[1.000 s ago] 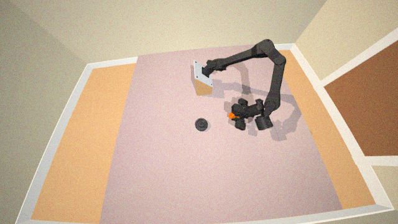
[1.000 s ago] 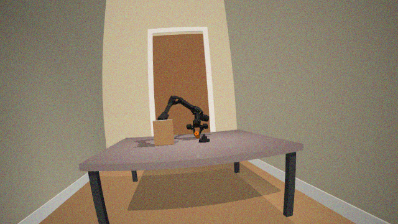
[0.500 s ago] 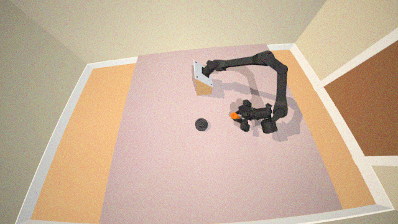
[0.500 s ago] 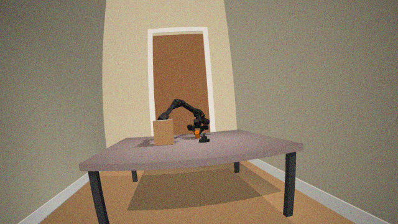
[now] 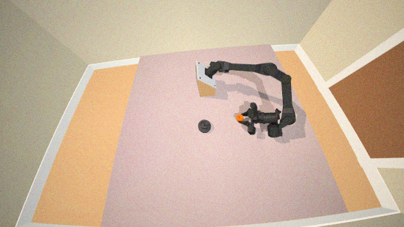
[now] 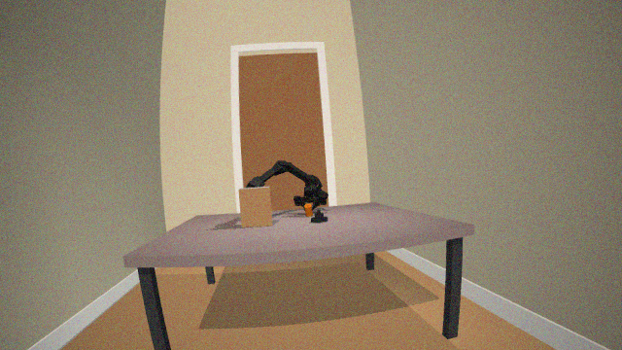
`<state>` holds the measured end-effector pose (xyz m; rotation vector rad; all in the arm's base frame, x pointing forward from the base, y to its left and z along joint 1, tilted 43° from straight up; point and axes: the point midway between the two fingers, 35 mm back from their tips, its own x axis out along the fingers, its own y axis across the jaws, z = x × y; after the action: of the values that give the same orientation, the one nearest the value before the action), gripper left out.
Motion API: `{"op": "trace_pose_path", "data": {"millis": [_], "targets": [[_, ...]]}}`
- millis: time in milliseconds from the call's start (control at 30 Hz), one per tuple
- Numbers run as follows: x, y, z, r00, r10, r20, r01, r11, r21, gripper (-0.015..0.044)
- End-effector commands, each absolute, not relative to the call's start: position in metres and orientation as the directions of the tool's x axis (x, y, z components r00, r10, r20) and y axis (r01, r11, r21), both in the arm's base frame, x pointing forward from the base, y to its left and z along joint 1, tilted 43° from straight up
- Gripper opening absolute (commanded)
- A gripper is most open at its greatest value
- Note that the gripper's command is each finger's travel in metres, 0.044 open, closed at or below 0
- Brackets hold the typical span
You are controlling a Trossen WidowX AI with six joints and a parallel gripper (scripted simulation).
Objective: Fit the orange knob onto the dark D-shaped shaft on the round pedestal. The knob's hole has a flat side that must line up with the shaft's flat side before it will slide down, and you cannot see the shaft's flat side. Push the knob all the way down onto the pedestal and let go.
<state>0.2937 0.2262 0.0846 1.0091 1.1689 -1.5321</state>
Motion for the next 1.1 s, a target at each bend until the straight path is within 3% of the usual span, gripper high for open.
{"op": "trace_pose_path", "data": {"millis": [0, 433, 533, 1067], "targets": [[0.2944, 0.2271, 0.0853, -0.229, -0.193, -0.954, 0.971, -0.120, -0.208, 0.0181], [0.2955, 0.2320, 0.0905, -0.211, -0.179, -0.961, 0.974, -0.117, -0.193, 0.0181], [0.2946, 0.2302, 0.0885, -0.219, -0.184, -0.958, 0.973, -0.112, -0.201, 0.0260], [0.2946, 0.2302, 0.0885, -0.219, -0.184, -0.958, 0.973, -0.112, -0.201, 0.0260]]}}
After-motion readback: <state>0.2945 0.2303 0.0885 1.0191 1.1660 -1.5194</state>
